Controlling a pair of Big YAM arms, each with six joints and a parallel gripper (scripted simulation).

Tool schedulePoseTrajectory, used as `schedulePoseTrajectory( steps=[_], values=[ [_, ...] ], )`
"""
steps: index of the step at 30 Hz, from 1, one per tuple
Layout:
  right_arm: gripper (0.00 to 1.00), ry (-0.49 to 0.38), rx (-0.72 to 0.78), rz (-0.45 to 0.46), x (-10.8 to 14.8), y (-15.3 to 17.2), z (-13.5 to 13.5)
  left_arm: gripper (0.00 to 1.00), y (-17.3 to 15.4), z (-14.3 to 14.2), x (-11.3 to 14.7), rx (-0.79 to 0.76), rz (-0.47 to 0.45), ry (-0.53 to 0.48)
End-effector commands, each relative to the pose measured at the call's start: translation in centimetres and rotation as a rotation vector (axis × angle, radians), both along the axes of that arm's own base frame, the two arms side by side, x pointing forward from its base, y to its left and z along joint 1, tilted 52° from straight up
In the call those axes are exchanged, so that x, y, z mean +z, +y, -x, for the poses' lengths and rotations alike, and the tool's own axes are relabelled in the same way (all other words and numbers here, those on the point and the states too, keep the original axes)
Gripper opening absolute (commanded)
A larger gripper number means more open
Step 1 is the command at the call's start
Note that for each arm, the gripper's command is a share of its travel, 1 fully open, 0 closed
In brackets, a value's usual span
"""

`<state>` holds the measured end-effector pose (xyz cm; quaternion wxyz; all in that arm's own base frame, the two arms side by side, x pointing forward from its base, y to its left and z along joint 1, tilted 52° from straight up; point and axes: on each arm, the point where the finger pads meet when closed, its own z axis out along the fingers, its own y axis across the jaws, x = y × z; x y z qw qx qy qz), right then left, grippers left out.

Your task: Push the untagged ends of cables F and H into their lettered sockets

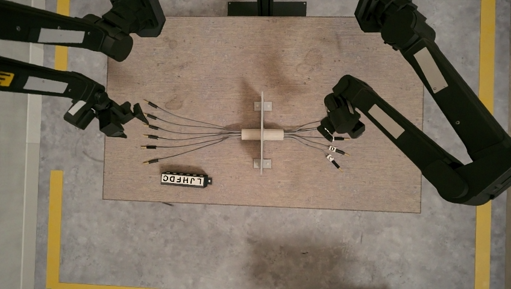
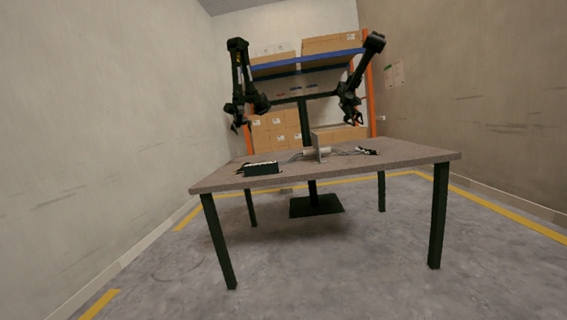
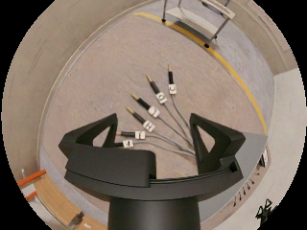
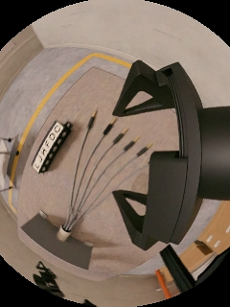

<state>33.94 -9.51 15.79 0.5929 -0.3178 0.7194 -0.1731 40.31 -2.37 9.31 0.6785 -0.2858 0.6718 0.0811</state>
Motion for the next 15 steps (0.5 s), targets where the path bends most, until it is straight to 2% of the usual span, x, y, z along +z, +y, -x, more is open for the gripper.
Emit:
schedulePoseTrajectory(
  steps=[1, 9, 15],
  values=[
    [1.0, -0.033, -0.049, -0.106, -0.2, -1.6, 0.3, 1.0, 0.4, 0.9, 0.0, 0.0, -0.015, 0.008],
    [1.0, -0.052, -0.068, -0.134, -0.3, -3.0, 0.7, 1.0, 0.4, 0.9, 0.0, 0.0, -0.015, 0.008],
    [1.0, -0.056, -0.053, -0.114, -0.2, -2.6, 0.6, 1.0, 0.2, 0.5, 0.0, -0.001, -0.015, 0.008]
  ],
)
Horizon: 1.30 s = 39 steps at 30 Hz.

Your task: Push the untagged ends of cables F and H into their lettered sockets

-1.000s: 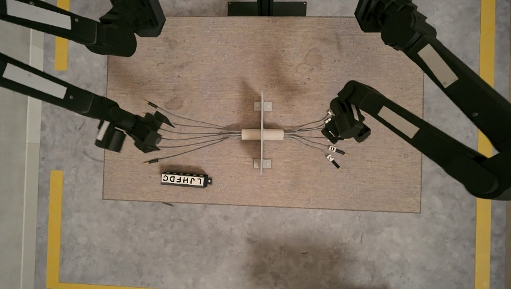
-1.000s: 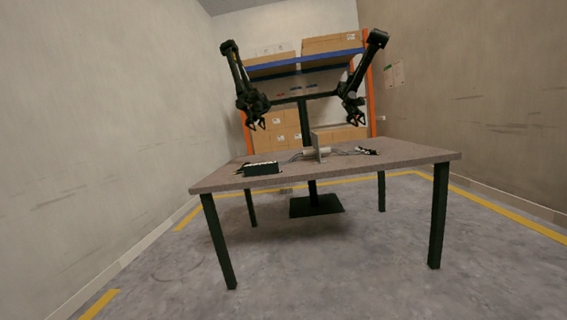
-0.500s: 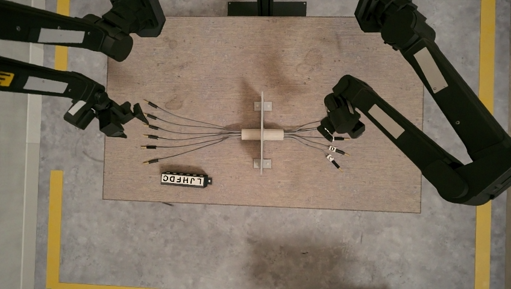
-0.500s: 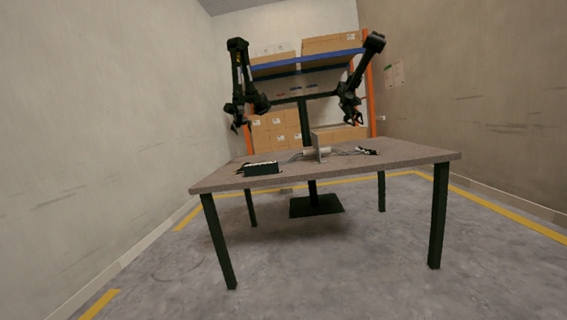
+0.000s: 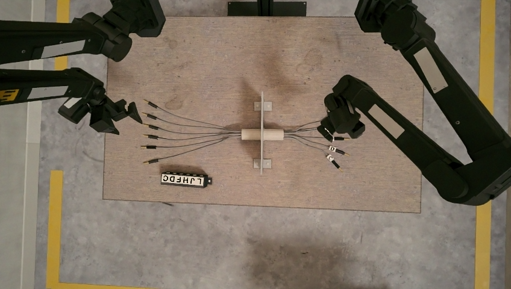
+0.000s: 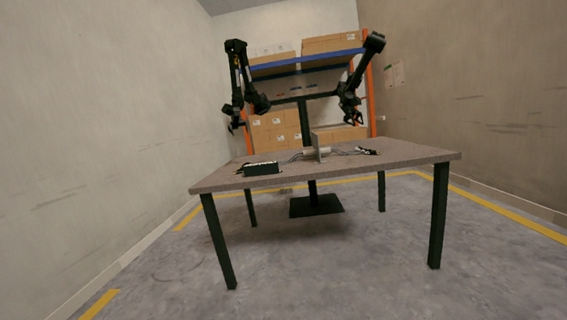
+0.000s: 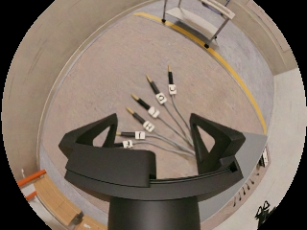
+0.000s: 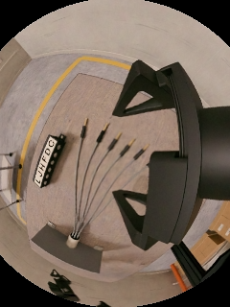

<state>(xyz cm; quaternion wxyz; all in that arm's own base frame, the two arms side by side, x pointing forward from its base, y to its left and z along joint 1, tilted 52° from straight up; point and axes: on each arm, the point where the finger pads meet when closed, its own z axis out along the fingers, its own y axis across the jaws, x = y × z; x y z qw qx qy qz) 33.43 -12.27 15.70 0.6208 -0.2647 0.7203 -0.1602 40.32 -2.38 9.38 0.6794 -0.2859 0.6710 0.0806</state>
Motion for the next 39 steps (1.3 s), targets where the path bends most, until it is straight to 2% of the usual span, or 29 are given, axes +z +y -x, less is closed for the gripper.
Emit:
schedulePoseTrajectory(
  steps=[1, 2, 4, 6, 9, 10, 11, 21, 23, 28, 33, 36, 39],
  values=[
    [1.0, -0.008, -0.001, -0.014, -0.1, 0.1, 0.1, 1.0, 0.2, 0.5, -0.1, -0.001, -0.015, 0.011],
    [1.0, -0.008, -0.001, -0.014, -0.1, 0.1, 0.1, 1.0, 0.2, 0.5, -0.1, -0.001, -0.015, 0.011],
    [1.0, -0.008, -0.001, -0.014, -0.1, 0.1, 0.1, 0.77, 1.1, 0.9, -0.8, 0.012, -0.064, 0.062],
    [1.0, -0.008, -0.001, -0.014, -0.1, 0.1, 0.1, 0.77, 1.1, 0.9, -0.8, 0.012, -0.064, 0.062],
    [1.0, -0.008, -0.001, -0.014, -0.1, 0.1, 0.1, 0.43, 1.3, 0.2, -2.2, -0.01, -0.172, 0.169],
    [1.0, -0.008, -0.002, -0.013, 0.1, 0.1, 0.1, 0.35, 1.5, -0.1, -2.9, -0.025, -0.22, 0.222],
    [1.0, -0.008, -0.002, -0.013, 0.1, 0.1, 0.1, 0.35, 1.6, -0.8, -3.5, -0.044, -0.256, 0.263],
    [1.0, -0.008, -0.002, -0.013, 0.1, 0.1, 0.1, 0.35, 3.8, -1.8, -9.5, -0.213, -0.55, 0.629],
    [1.0, -0.008, -0.002, -0.013, 0.1, 0.1, 0.1, 0.35, 3.8, -1.8, -9.5, -0.213, -0.55, 0.629],
    [1.0, -0.008, -0.002, -0.013, 0.1, 0.1, 0.1, 0.35, 5.7, -1.9, -12.7, -0.326, -0.716, 0.817],
    [1.0, -0.008, -0.002, -0.013, 0.1, 0.1, 0.1, 0.35, 7.3, -1.9, -15.4, -0.456, -0.846, 0.945],
    [1.0, -0.008, -0.002, -0.013, 0.1, 0.1, 0.1, 0.35, 8.1, -1.9, -16.7, -0.537, -0.913, 0.996],
    [1.0, -0.008, -0.002, -0.013, 0.1, 0.1, 0.1, 0.35, 8.6, -1.9, -17.6, -0.587, -0.942, 1.014]
  ],
)
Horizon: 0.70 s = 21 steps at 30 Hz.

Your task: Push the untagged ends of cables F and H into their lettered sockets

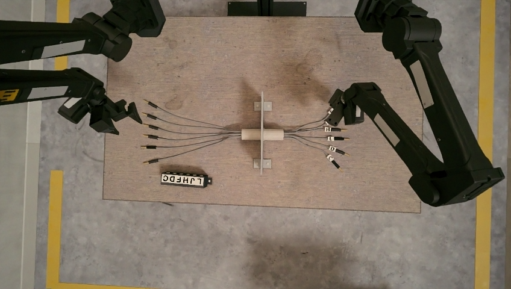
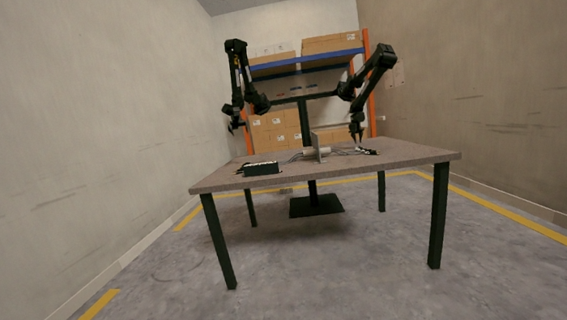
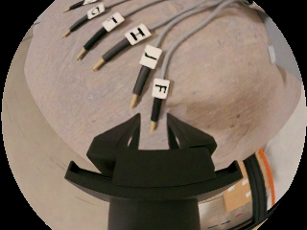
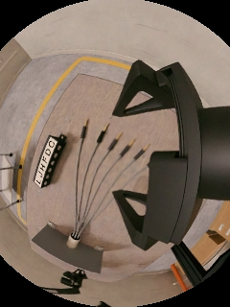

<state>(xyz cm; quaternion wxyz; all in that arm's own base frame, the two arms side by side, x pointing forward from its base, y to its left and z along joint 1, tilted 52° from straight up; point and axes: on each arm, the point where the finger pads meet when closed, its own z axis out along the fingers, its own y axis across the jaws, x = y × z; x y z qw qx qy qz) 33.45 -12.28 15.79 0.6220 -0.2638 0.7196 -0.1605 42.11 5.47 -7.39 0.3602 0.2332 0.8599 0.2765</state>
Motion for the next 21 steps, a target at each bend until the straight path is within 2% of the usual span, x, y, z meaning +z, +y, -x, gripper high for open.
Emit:
schedulePoseTrajectory(
  steps=[1, 5, 9, 16, 18, 19, 21],
  values=[
    [1.0, -0.005, -0.002, -0.012, 0.0, 0.1, 0.1, 0.35, 0.7, -0.1, -0.8, -0.087, -0.103, 0.066],
    [1.0, -0.005, -0.002, -0.012, 0.0, 0.1, 0.1, 0.35, 1.2, -0.1, -1.6, -0.129, -0.099, 0.09],
    [1.0, -0.005, -0.002, -0.012, 0.0, 0.1, 0.1, 0.35, 0.6, -0.6, -1.2, -0.133, -0.068, 0.065],
    [1.0, -0.005, -0.002, -0.012, 0.0, 0.1, 0.1, 0.35, 0.8, -1.5, -1.9, -0.138, -0.077, 0.066],
    [1.0, -0.005, -0.002, -0.012, 0.0, 0.1, 0.1, 0.35, 0.8, -1.5, -1.9, -0.138, -0.077, 0.066],
    [1.0, -0.005, -0.002, -0.012, 0.0, 0.1, 0.1, 0.35, 0.8, -0.5, -2.3, -0.136, -0.074, 0.085],
    [1.0, -0.005, -0.002, -0.012, 0.0, 0.1, 0.1, 0.35, 1.1, -1.8, -2.2, -0.131, -0.077, 0.066]
  ],
)
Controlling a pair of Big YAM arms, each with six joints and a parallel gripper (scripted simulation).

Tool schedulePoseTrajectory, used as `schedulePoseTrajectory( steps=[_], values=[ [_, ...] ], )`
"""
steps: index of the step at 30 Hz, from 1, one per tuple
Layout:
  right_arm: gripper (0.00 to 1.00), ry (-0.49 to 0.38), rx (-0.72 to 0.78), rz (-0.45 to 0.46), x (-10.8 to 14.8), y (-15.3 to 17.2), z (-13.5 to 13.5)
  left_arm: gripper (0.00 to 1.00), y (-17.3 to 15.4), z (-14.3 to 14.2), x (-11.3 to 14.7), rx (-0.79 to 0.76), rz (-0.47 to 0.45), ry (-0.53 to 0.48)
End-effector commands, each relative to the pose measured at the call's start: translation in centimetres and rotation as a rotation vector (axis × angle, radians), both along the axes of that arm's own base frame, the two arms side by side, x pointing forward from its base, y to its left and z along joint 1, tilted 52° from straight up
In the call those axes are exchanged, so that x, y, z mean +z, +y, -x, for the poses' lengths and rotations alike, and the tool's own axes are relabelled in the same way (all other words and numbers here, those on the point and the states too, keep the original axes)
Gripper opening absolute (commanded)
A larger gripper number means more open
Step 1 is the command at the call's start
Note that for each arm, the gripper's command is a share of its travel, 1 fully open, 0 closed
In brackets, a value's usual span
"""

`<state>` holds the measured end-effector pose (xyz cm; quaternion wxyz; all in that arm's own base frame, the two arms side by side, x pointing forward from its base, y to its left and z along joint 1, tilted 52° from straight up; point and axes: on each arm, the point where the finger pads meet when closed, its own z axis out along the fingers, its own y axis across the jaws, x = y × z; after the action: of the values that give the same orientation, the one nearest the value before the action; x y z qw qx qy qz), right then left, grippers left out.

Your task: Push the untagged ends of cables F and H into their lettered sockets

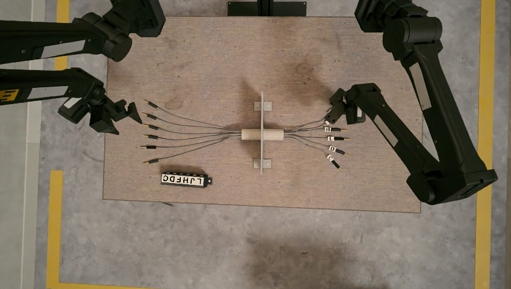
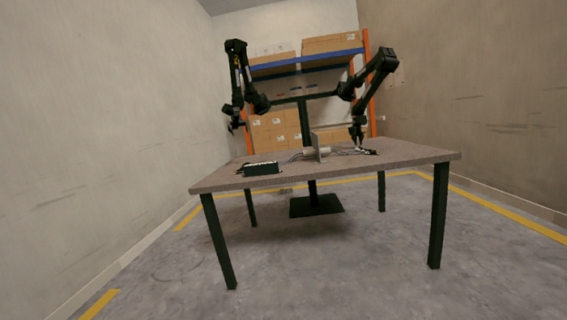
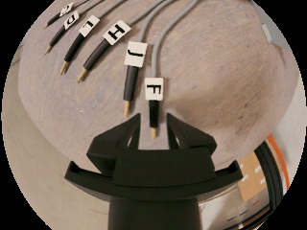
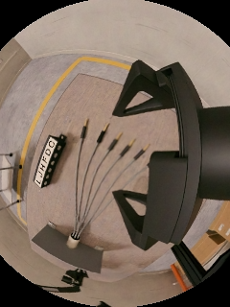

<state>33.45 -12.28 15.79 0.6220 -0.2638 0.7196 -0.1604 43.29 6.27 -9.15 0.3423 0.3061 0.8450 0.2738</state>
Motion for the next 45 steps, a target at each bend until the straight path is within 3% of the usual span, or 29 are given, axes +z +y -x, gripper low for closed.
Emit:
schedulePoseTrajectory(
  steps=[1, 9, 10, 11, 15, 22, 32, 33, 34, 45],
  values=[
    [1.0, -0.005, -0.002, -0.012, 0.0, 0.1, 0.1, 0.35, 0.5, -0.7, -0.5, -0.003, -0.012, 0.003],
    [1.0, -0.005, -0.002, -0.012, 0.0, 0.1, 0.1, 0.35, 0.8, -1.7, -1.1, -0.005, -0.013, -0.006],
    [1.0, -0.005, -0.002, -0.012, 0.0, 0.1, 0.1, 0.35, 0.7, -0.7, -1.4, -0.006, -0.012, 0.013],
    [1.0, -0.005, -0.002, -0.012, 0.0, 0.1, 0.1, 0.26, 0.7, -0.7, -1.4, -0.006, -0.012, 0.012],
    [1.0, -0.005, -0.002, -0.012, 0.0, 0.1, 0.1, 0.26, 0.7, -1.0, -0.8, -0.006, -0.013, 0.001],
    [1.0, -0.005, -0.002, -0.012, 0.0, 0.1, 0.1, 0.14, 0.3, -1.0, -1.0, -0.006, -0.005, 0.005],
    [1.0, -0.005, -0.002, -0.012, 0.0, 0.1, 0.1, 0.05, 0.3, -1.0, -1.0, -0.006, -0.005, 0.005],
    [1.0, -0.005, -0.002, -0.012, 0.0, 0.1, 0.1, 0.0, 0.3, -1.3, -0.4, -0.013, -0.014, 0.0],
    [1.0, -0.005, -0.002, -0.012, 0.0, 0.1, 0.1, 0.05, 0.3, -1.2, -0.5, -0.013, -0.014, 0.003],
    [1.0, -0.005, -0.002, -0.012, 0.0, 0.1, 0.1, 0.05, 1.2, -1.0, -0.7, 0.009, -0.016, 0.006]
  ],
)
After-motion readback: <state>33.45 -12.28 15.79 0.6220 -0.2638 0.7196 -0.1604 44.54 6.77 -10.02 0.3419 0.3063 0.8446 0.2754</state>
